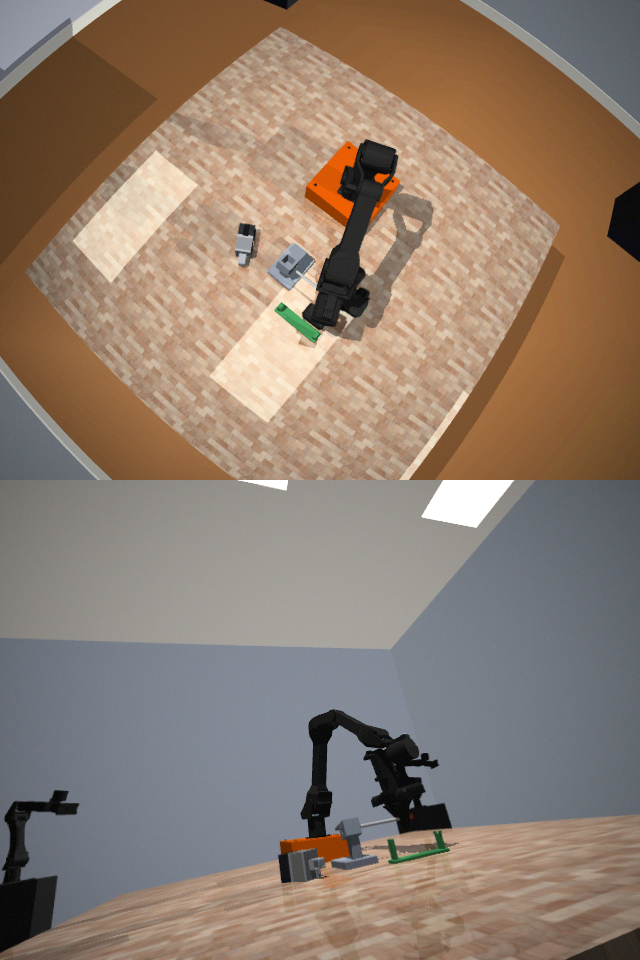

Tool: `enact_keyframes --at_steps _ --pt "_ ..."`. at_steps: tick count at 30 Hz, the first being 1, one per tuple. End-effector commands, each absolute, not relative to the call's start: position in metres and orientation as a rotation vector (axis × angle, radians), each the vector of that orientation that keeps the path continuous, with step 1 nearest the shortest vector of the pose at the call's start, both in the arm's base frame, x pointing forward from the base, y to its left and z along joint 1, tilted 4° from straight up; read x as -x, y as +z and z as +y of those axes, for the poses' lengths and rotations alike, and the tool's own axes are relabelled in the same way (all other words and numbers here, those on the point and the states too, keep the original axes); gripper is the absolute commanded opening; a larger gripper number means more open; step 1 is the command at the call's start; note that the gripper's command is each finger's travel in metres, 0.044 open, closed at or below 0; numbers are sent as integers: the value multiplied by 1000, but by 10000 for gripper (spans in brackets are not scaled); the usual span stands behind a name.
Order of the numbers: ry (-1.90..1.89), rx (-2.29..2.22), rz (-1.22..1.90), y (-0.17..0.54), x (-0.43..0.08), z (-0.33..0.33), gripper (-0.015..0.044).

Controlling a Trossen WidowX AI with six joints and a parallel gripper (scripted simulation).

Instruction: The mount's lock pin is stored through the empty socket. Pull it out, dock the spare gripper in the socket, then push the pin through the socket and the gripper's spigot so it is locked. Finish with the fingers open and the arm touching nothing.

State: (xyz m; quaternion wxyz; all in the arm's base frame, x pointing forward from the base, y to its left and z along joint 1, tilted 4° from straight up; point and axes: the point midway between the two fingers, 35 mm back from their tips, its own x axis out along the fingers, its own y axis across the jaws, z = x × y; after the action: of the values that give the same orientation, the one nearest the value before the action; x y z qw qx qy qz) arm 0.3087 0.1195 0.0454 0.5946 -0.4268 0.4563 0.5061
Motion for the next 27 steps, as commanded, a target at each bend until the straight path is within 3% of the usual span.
enact_keyframes --at_steps 1,27 --pt "1172 993 1064 47 -309 123 0" --pt "1179 993 1067 62 -309 135 0"
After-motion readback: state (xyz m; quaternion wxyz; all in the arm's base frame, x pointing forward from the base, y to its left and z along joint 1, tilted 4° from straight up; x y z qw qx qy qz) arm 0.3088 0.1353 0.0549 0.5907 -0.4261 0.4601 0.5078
